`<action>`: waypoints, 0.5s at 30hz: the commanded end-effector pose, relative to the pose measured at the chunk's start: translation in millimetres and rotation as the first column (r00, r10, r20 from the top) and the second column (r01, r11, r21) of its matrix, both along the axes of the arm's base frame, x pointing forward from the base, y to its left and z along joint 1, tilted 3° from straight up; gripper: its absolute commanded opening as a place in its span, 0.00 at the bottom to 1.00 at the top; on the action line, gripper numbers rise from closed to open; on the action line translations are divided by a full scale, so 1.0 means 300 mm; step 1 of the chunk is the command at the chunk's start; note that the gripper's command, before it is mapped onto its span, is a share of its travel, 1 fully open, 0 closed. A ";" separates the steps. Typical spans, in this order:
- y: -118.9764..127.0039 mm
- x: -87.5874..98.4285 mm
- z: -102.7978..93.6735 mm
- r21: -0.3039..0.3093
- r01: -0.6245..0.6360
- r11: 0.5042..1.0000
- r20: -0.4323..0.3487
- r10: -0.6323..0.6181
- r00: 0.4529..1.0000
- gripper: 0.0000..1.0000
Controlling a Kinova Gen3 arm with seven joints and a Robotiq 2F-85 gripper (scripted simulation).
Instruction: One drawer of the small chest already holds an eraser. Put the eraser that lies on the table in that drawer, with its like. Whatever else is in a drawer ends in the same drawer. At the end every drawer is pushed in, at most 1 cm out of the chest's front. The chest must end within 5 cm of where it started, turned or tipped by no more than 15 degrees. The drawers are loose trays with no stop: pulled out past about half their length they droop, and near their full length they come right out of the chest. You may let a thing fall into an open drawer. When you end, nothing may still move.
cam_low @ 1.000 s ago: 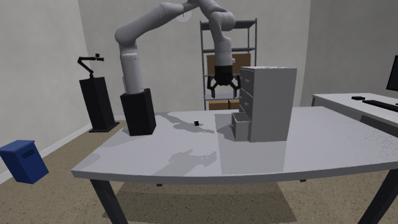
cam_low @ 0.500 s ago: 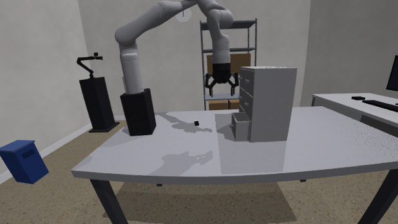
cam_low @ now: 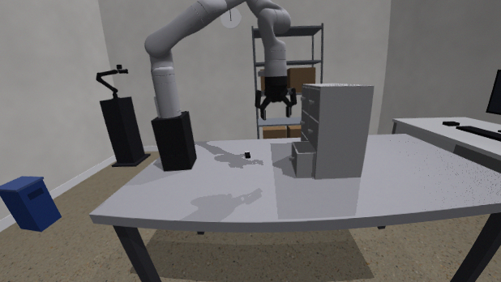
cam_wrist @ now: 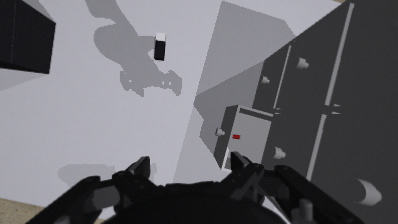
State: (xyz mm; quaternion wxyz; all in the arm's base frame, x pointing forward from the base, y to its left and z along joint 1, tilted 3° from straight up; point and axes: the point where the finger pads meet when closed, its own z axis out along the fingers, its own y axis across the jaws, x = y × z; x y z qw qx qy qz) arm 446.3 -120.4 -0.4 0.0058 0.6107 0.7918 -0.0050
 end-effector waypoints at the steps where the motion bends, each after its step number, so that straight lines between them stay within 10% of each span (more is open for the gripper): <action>1: 0.003 0.003 0.012 0.002 -0.021 1.000 0.007 0.021 1.000 1.00; 15: 0.007 -0.034 0.048 -0.007 -0.282 0.959 -0.005 0.282 0.959 1.00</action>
